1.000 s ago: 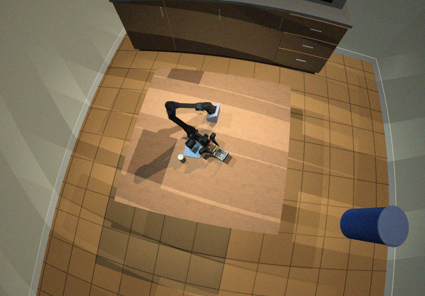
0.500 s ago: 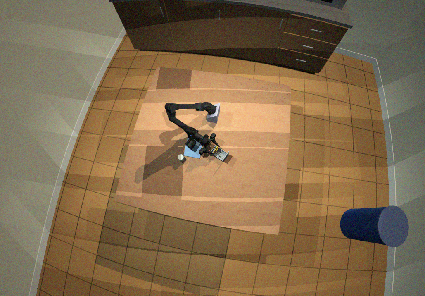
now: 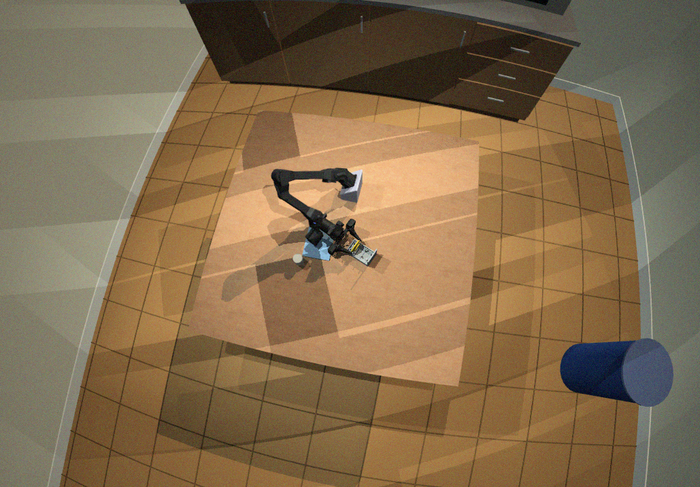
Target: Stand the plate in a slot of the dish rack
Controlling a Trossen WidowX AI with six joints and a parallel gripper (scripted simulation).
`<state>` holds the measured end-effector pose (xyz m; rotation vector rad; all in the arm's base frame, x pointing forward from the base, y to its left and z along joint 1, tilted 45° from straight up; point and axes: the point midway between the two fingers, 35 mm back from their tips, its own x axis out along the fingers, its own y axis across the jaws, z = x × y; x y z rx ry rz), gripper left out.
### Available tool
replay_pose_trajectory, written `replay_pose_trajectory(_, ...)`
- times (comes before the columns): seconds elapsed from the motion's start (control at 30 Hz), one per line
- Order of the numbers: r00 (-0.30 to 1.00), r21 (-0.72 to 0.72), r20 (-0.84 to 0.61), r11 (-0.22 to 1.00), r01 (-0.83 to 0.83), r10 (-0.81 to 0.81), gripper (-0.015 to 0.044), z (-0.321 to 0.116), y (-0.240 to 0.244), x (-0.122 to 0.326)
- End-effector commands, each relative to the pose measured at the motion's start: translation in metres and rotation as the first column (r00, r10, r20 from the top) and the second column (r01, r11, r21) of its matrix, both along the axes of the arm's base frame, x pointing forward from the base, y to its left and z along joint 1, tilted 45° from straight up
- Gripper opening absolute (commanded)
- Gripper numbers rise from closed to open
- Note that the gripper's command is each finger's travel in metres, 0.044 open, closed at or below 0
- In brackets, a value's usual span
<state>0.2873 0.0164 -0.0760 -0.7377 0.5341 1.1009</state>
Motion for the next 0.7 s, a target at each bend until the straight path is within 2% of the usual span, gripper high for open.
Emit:
replay_pose_trajectory(0.0,1.0,0.0,0.0,1.0,0.0,0.0,0.04,0.0,0.0,0.0)
replay_pose_trajectory(0.23,1.0,-0.001,-0.001,1.0,-0.001,0.001,0.04,0.002,0.001,0.001)
replay_pose_trajectory(0.53,1.0,-0.005,-0.006,1.0,-0.013,0.013,0.04,0.08,0.078,0.003)
replay_pose_trajectory(0.67,1.0,0.003,-0.004,1.0,-0.013,0.013,0.04,0.087,0.084,0.009)
